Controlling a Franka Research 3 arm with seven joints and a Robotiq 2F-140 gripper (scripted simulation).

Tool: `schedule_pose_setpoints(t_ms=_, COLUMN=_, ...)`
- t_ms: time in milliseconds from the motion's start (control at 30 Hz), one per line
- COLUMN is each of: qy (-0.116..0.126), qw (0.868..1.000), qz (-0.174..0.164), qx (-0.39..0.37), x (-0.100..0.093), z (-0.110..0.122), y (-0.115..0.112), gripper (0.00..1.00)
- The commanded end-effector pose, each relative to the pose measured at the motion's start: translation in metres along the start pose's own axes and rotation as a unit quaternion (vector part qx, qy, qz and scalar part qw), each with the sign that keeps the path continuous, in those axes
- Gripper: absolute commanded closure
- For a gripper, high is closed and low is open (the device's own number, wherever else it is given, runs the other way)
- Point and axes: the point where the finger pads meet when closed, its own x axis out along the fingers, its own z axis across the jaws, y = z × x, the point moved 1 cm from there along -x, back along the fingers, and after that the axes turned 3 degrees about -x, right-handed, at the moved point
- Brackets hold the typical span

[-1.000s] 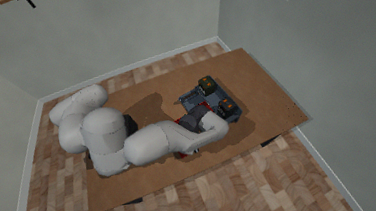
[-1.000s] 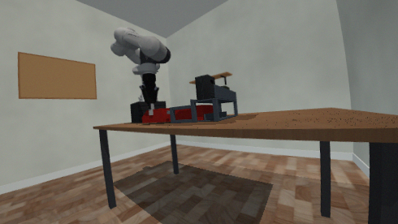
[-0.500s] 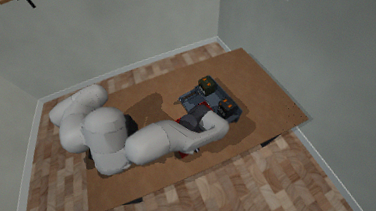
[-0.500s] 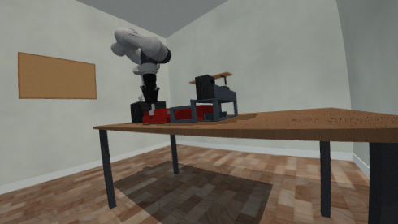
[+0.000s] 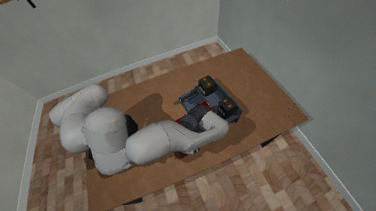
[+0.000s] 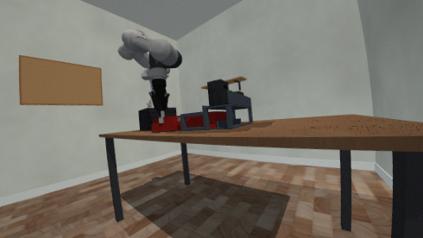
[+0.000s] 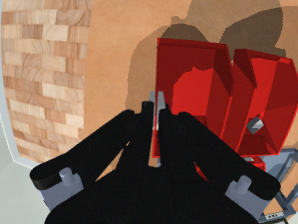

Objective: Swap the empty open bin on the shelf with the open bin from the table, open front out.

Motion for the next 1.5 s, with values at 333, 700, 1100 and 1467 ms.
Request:
schedule_pose_setpoints(t_ms=333, qy=0.001, qw=1.0, qz=-0.002, qx=0.003, x=0.0052, z=0.0004, y=-0.0017, gripper=1.0)
schedule_pose_setpoints(t_ms=700, qy=0.001, qw=1.0, qz=-0.002, qx=0.003, x=0.0052, z=0.0004, y=-0.0017, gripper=0.85)
schedule_pose_setpoints(t_ms=1100, qy=0.001, qw=1.0, qz=-0.002, qx=0.003, x=0.0052, z=0.0004, y=-0.0017, gripper=0.85)
schedule_pose_setpoints(t_ms=1467, qy=0.001, qw=1.0, qz=-0.002, qx=0.003, x=0.0052, z=0.0004, y=-0.0017, gripper=0.85)
